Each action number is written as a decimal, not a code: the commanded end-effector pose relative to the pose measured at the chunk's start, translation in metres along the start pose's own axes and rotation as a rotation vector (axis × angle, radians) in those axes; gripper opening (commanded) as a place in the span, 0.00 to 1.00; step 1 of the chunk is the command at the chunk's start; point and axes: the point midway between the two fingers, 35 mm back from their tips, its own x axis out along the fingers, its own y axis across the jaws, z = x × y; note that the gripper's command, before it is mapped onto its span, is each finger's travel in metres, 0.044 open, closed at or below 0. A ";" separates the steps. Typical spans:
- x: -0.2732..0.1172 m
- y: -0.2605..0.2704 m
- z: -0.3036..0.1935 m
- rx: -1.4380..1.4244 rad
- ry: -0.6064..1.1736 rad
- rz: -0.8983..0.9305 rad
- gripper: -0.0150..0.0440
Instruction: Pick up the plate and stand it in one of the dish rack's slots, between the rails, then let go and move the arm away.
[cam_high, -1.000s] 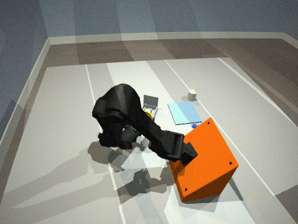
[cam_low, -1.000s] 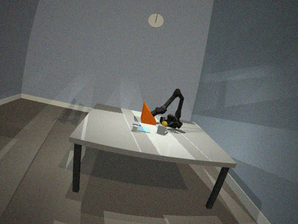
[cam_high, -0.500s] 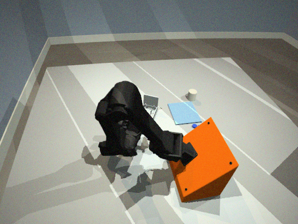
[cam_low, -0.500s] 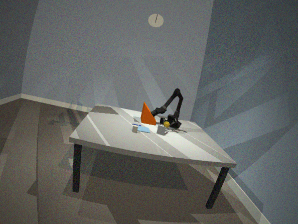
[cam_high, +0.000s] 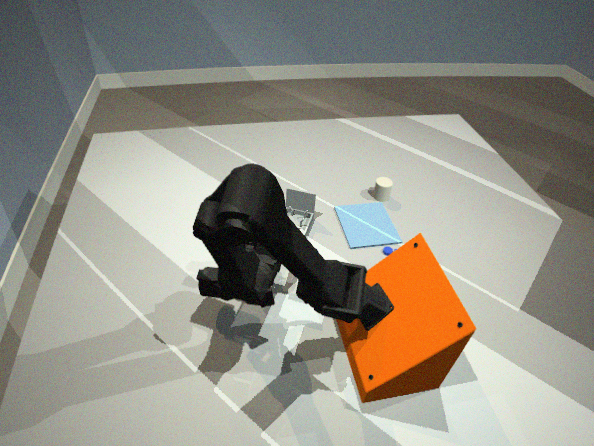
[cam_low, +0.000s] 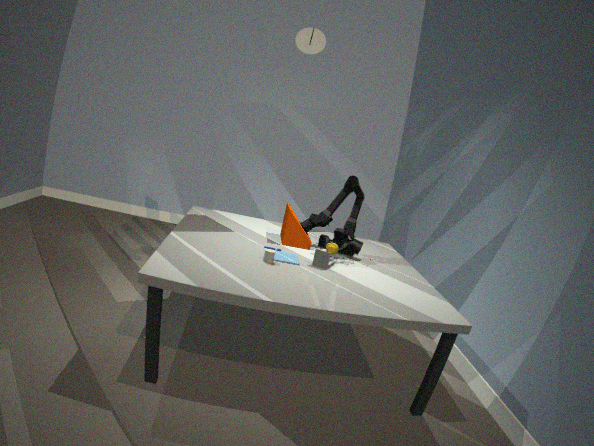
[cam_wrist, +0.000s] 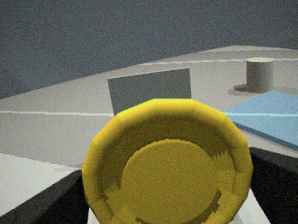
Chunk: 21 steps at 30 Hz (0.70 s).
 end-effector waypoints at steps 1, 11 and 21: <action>0.008 -0.002 0.001 -0.005 -0.001 -0.003 0.25; 0.019 0.000 0.002 0.004 -0.003 0.001 0.25; 0.031 0.001 0.003 0.014 -0.005 0.006 0.25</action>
